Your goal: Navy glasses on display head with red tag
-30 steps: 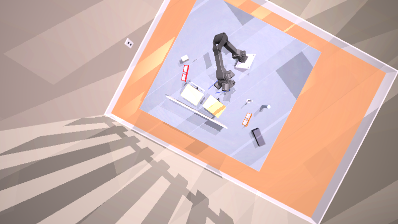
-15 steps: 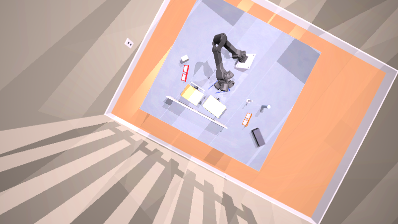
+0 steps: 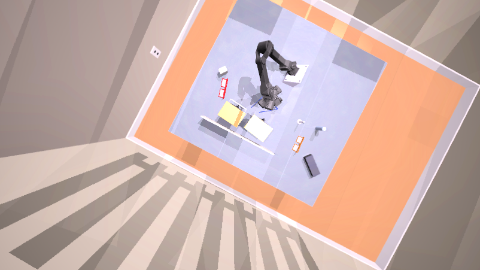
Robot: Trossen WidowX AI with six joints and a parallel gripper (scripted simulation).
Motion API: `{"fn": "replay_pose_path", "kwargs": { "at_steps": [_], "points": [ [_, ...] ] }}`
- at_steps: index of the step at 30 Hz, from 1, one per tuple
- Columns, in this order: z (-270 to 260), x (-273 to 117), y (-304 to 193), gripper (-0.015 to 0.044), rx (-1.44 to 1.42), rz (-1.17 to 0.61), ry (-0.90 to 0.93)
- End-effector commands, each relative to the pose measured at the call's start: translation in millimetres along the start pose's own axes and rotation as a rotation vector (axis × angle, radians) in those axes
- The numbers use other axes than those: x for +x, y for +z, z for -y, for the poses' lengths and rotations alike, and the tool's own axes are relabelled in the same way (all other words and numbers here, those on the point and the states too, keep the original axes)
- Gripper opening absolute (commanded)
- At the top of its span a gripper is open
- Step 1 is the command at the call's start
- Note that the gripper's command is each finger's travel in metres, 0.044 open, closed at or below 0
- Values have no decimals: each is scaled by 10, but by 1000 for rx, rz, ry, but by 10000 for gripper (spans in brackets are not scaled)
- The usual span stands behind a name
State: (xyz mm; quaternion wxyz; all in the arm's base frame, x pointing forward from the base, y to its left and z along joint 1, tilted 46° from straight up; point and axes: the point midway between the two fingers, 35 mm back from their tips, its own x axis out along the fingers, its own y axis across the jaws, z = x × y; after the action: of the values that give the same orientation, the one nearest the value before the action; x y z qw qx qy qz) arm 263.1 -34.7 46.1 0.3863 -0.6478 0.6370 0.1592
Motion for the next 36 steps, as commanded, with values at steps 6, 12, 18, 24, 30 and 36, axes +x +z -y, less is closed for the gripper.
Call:
{"fn": "replay_pose_path", "kwargs": {
  "at_steps": [6, 12, 18, 24, 30, 36],
  "points": [
    [38, 11, -3, 120, -3, -2, -3],
    [24, 13, -1, 93, -2, -1, 1],
    [24, 13, -1, 53, -2, -1, 1],
    [24, 13, -1, 13, -2, -1, 1],
    [24, 13, -1, 0, -2, -1, 1],
    [45, -175, 28, 0, -3, 5, 2]
  ]
}}
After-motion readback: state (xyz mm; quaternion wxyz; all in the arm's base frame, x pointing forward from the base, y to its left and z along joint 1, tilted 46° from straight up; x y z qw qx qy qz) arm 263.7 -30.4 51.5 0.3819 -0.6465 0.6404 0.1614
